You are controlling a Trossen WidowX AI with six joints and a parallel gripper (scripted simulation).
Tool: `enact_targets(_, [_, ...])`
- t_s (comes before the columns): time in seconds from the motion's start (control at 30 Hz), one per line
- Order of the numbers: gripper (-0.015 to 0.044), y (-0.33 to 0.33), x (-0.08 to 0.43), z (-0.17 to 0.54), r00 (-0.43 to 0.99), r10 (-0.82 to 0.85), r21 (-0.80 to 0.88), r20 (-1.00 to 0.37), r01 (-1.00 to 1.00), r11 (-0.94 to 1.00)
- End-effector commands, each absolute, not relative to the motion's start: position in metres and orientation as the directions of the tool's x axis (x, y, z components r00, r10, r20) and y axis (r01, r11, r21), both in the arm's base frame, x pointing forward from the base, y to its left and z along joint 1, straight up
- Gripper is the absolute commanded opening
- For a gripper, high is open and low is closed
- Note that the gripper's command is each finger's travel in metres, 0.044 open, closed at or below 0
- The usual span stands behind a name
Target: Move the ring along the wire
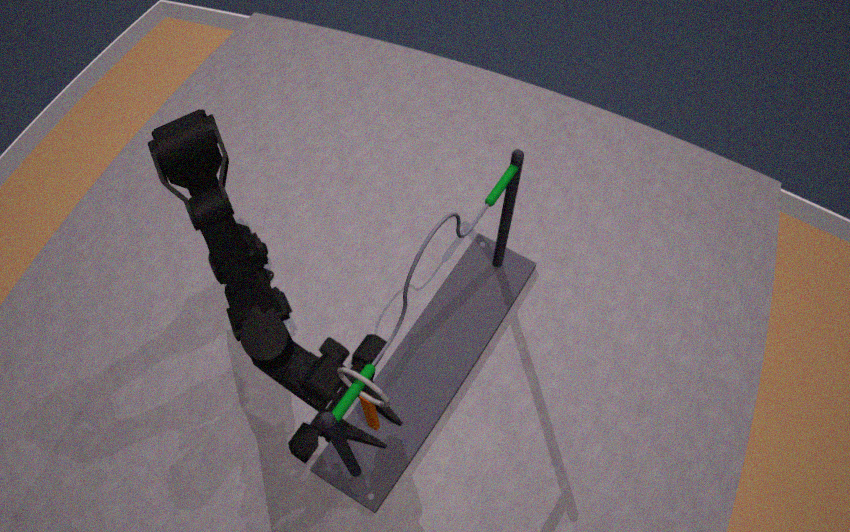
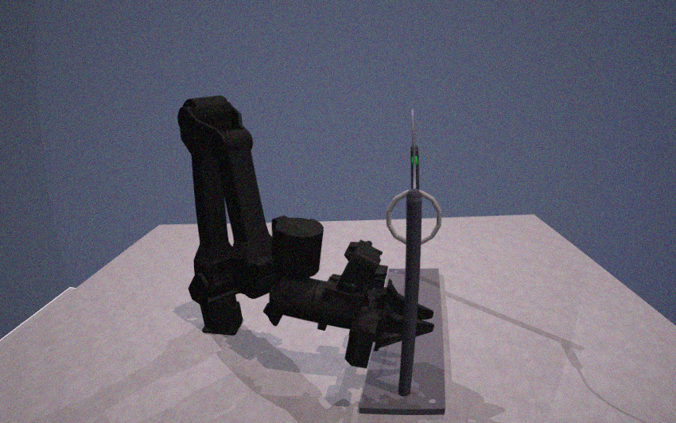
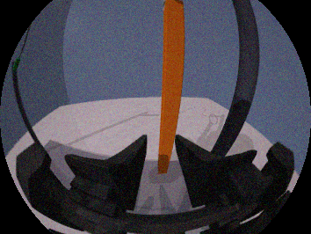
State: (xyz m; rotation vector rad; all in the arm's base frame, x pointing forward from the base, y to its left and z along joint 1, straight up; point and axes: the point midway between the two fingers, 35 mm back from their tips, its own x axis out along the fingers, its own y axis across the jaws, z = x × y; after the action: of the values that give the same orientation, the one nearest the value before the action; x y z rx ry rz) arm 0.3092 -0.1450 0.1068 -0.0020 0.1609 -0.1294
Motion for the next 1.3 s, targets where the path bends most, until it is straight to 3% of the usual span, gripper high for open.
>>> enact_targets(0.0, [0.016, -0.1459, 0.3117, 0.1068, 0.978, -0.134, -0.01, -0.157, 0.134, 0.991])
enact_targets(0.53, [0.016, -0.1459, 0.3117, 0.1068, 0.978, -0.134, -0.01, -0.157, 0.134, 0.991])
enact_targets(0.93, [-0.015, -0.145, 0.3116, 0.1065, 0.979, -0.129, -0.013, -0.158, 0.128, 0.992])
enact_targets(1.27, [-0.015, -0.145, 0.3117, 0.1073, 0.979, -0.129, -0.013, -0.158, 0.128, 0.992])
